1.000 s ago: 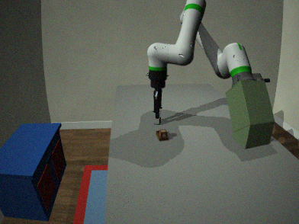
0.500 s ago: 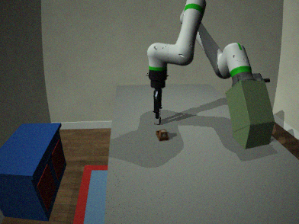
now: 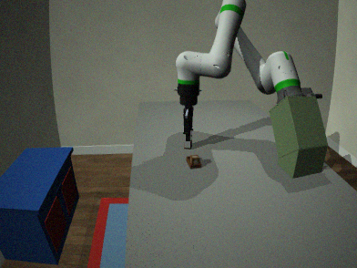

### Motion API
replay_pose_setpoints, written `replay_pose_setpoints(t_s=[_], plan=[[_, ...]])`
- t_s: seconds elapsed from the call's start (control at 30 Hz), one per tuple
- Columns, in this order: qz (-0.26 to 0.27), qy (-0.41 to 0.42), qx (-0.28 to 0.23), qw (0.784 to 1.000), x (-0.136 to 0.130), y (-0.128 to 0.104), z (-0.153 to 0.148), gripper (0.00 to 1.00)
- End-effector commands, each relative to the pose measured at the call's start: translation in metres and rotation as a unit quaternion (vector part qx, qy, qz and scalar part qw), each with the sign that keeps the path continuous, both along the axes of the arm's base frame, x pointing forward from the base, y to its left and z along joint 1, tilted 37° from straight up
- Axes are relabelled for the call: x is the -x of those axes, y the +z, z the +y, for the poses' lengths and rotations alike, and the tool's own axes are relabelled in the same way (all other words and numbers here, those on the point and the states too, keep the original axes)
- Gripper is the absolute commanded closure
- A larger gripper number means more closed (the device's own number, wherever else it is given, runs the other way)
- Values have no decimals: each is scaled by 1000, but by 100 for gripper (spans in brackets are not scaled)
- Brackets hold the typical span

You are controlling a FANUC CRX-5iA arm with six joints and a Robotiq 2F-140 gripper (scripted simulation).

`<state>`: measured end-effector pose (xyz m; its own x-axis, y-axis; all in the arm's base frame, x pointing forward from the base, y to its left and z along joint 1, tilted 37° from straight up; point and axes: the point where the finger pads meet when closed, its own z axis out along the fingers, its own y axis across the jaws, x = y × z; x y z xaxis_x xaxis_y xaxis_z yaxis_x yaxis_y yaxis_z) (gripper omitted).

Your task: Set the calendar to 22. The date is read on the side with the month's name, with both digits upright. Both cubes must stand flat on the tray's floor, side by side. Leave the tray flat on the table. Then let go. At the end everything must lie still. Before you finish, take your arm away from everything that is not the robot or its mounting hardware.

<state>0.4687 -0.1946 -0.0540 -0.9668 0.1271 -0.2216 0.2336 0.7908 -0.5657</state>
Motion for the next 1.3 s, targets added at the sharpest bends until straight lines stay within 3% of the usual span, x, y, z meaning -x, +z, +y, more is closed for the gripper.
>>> replay_pose_setpoints(t_s=[0.0,0.9,1.17,1.27], plan=[[0,0,0,1000,0,0,0,83],[0,0,0,1000,0,1,1,83],[0,0,0,1000,2,20,15,83],[0,0,0,1000,5,37,28,83]])
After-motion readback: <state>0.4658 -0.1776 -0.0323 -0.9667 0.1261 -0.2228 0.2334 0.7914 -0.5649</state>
